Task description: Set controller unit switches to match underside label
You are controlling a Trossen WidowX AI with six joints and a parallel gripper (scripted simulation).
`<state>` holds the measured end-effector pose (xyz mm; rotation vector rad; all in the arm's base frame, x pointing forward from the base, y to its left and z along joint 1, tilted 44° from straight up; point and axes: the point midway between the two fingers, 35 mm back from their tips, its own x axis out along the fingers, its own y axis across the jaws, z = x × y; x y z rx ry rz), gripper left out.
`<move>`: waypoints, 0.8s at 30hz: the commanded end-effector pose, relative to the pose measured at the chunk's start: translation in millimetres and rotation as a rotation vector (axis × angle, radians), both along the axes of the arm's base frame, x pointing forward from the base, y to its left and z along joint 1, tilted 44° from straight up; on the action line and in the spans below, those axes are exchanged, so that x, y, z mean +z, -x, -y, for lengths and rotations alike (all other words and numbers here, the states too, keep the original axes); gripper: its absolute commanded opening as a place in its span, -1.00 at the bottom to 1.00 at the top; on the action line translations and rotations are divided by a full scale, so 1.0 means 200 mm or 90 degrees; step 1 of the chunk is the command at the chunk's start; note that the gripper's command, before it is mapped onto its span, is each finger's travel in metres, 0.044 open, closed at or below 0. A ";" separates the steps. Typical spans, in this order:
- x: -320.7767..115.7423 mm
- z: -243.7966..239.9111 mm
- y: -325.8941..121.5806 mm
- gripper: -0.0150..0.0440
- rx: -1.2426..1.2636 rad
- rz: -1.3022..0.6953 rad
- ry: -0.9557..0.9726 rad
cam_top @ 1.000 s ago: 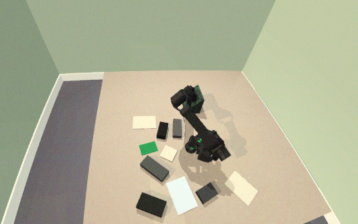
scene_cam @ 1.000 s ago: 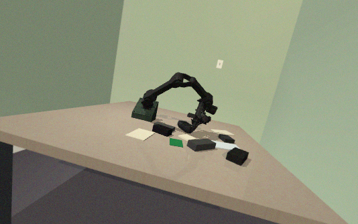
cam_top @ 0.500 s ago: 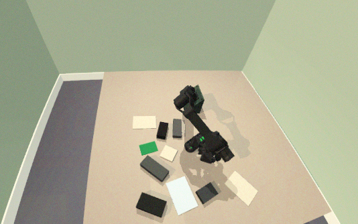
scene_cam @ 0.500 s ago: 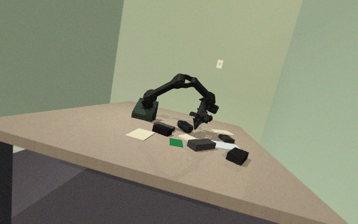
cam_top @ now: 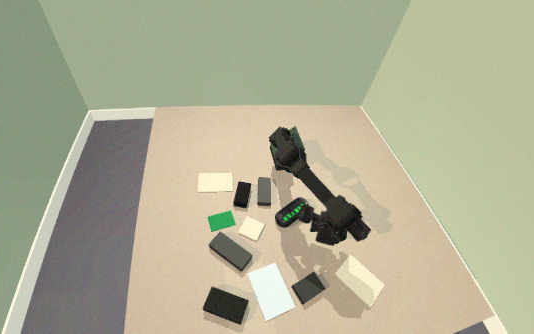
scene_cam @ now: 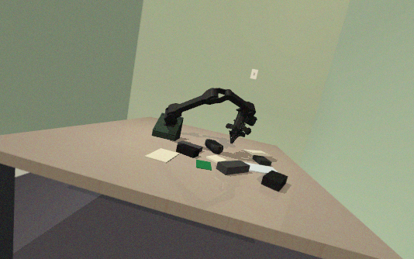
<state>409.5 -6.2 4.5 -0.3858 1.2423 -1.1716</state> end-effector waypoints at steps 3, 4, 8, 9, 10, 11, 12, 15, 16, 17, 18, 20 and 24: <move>0.08 0.00 0.07 -0.49 -0.017 0.062 -0.036; 0.09 0.00 0.09 -0.49 -0.019 0.073 -0.042; 0.13 0.01 0.17 -0.49 -0.028 0.117 -0.068; 0.14 0.01 0.19 -0.49 -0.030 0.128 -0.075; 0.15 0.02 0.21 -0.49 -0.032 0.139 -0.082; 0.15 0.02 0.23 -0.49 -0.033 0.150 -0.089; 0.16 0.02 0.26 -0.49 -0.035 0.160 -0.095; 0.17 0.03 0.33 -0.49 -0.040 0.193 -0.116; 0.18 0.04 0.35 -0.49 -0.042 0.204 -0.123; 0.18 0.04 0.38 -0.49 -0.043 0.214 -0.130; 0.18 0.04 0.40 -0.49 -0.045 0.225 -0.137; 0.19 0.05 0.45 -0.49 -0.047 0.246 -0.151; 0.18 0.07 0.56 -0.49 -0.052 0.289 -0.179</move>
